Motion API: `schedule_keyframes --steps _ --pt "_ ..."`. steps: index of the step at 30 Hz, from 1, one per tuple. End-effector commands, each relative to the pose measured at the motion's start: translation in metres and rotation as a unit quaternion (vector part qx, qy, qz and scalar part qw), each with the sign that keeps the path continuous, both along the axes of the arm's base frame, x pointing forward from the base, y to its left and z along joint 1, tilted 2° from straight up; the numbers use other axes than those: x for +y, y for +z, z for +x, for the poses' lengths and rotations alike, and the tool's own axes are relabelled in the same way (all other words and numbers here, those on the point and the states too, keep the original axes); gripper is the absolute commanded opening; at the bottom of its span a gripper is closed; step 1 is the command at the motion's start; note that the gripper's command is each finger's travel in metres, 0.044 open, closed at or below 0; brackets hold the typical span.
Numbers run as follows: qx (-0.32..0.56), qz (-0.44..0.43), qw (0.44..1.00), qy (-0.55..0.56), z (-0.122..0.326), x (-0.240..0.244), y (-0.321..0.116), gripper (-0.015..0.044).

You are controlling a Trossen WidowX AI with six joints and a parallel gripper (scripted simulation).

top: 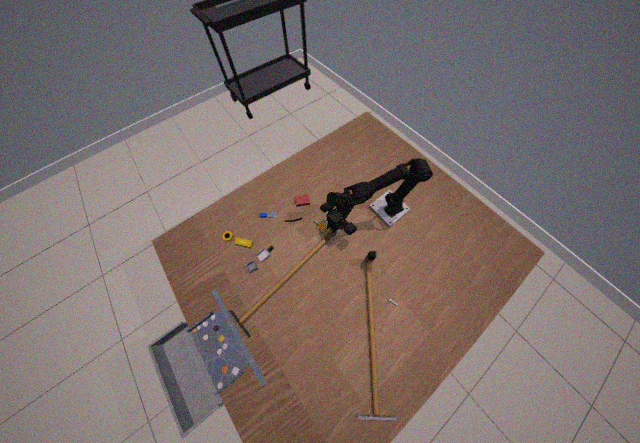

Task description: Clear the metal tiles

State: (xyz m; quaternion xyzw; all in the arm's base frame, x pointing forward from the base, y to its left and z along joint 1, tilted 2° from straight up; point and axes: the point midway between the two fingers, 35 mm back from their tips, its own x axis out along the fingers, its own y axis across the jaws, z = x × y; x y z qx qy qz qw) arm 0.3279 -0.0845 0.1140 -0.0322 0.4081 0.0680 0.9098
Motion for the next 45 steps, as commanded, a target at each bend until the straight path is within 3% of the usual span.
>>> schedule_keyframes --steps 1,24,45 --pt "-0.003 -0.004 1.0 -0.013 0.003 -0.01 0.003 0.0" --pt "-0.003 -0.002 0.999 -0.047 -0.003 -0.003 0.002 0.0" --pt "-0.001 -0.002 0.999 -0.05 -0.046 -0.009 0.001 0.0"
